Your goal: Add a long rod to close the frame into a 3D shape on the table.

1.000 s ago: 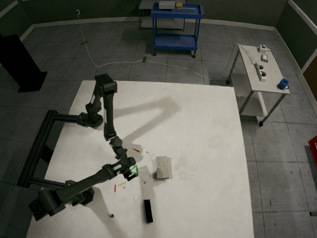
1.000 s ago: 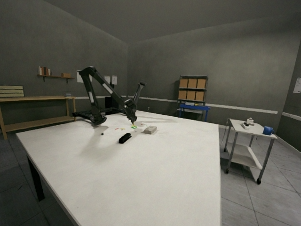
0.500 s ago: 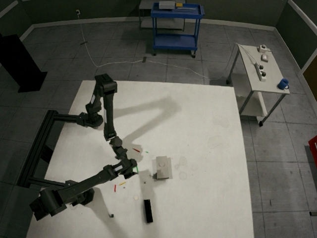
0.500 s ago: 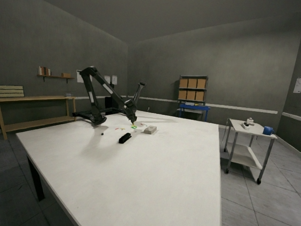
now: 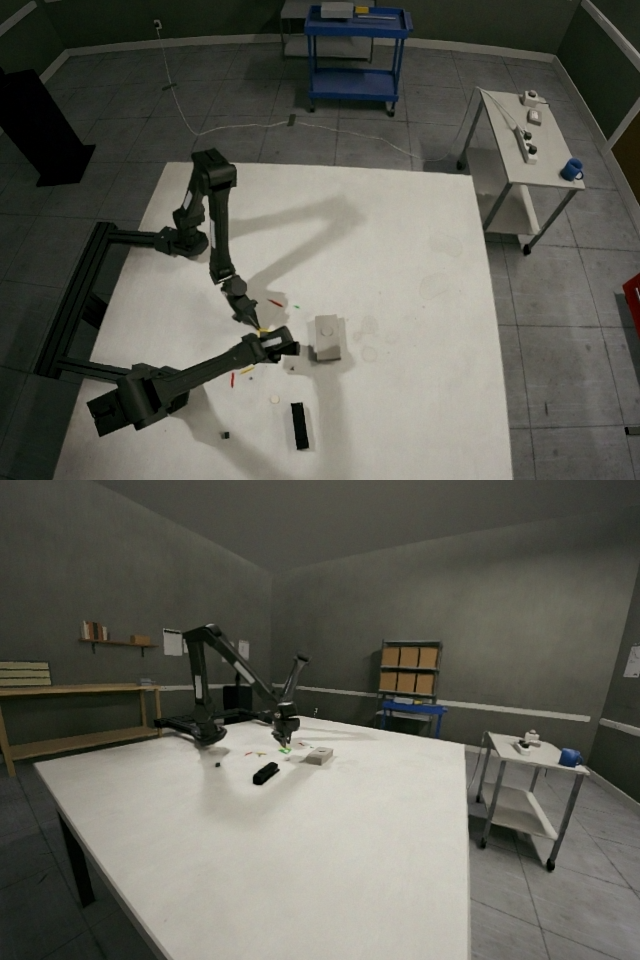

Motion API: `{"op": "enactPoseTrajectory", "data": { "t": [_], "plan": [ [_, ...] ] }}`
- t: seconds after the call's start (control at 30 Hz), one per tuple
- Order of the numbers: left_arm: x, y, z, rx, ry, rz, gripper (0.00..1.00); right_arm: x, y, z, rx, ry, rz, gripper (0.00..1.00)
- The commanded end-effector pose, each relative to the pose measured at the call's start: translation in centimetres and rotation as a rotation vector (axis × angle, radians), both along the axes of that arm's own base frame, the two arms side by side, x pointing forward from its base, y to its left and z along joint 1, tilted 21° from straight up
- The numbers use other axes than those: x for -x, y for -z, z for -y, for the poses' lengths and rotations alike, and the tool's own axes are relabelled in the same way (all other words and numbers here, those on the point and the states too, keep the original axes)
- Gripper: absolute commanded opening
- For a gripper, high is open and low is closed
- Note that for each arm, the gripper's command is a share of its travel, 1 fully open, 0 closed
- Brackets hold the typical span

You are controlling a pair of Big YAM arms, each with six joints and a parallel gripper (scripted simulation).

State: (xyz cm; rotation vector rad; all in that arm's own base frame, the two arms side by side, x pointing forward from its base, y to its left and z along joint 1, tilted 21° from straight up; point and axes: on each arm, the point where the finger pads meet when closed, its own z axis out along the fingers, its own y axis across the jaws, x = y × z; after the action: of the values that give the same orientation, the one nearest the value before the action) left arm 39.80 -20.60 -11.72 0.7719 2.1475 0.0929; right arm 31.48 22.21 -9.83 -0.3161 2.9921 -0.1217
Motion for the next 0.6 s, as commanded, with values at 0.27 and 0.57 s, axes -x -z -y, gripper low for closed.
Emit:
{"op": "enactPoseTrajectory", "data": {
  "t": [0.27, 0.57],
  "plan": [
    [-0.2, -0.1, 0.1, 0.007, 0.001, 0.010, 0.00, -1.7, 1.1, 0.5, 0.040, 0.514, -0.209, 0.39],
    [-0.2, -0.1, 0.1, 0.007, 0.001, 0.010, 0.00, -1.9, 2.0, 0.8, 0.109, 0.860, -0.401, 0.39]
  ]
}}
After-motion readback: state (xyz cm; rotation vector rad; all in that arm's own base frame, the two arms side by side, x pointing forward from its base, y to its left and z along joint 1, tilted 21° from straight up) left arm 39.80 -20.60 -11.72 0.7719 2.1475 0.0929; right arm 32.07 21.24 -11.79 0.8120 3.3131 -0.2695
